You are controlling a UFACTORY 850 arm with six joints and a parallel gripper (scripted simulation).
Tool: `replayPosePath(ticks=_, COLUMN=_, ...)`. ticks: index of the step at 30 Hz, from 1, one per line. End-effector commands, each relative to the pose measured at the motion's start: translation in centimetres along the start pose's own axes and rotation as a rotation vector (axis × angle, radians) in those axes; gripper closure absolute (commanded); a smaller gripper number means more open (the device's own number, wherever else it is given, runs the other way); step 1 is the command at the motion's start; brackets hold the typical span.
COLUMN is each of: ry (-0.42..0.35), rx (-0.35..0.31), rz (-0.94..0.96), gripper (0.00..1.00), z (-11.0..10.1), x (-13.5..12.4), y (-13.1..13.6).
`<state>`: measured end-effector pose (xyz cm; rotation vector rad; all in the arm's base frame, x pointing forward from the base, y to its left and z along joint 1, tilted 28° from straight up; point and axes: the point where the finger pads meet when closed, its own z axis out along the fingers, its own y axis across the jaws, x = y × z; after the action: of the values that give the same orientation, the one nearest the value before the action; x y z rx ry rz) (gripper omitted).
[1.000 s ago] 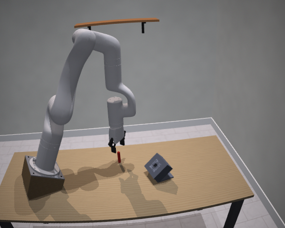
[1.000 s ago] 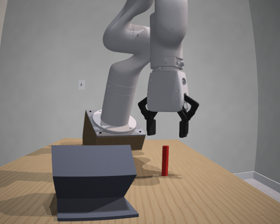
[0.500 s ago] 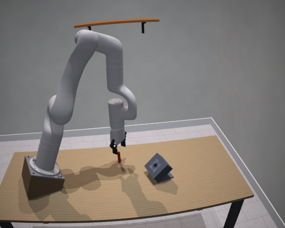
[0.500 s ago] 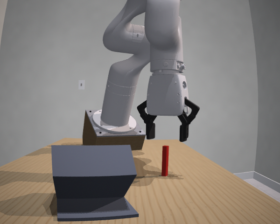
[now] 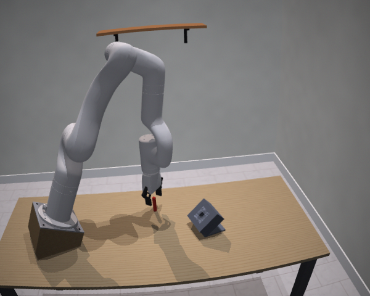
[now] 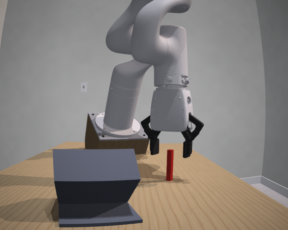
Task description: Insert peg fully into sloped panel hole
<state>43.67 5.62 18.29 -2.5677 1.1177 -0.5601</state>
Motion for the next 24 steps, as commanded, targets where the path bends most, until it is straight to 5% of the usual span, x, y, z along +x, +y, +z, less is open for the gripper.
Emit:
replayPosePath(ticks=1, ry=0.003, rx=0.002, rz=-0.002, gripper=0.15, z=-0.1, x=0.1, y=-0.1)
replayPosePath(ticks=5, ry=0.003, rx=0.002, rz=-0.002, gripper=0.45, z=-0.1, x=0.1, y=-0.1)
replayPosePath(ticks=7, ry=0.003, rx=0.002, rz=-0.002, gripper=0.45, z=-0.1, x=0.1, y=-0.1)
replayPosePath(ticks=14, ry=0.003, rx=0.002, rz=-0.002, gripper=0.98, z=-0.1, x=0.1, y=-0.1)
replayPosePath(ticks=24, ry=-0.001, rx=0.003, rz=-0.002, gripper=1.0, z=-2.3, x=-0.1, y=-0.2)
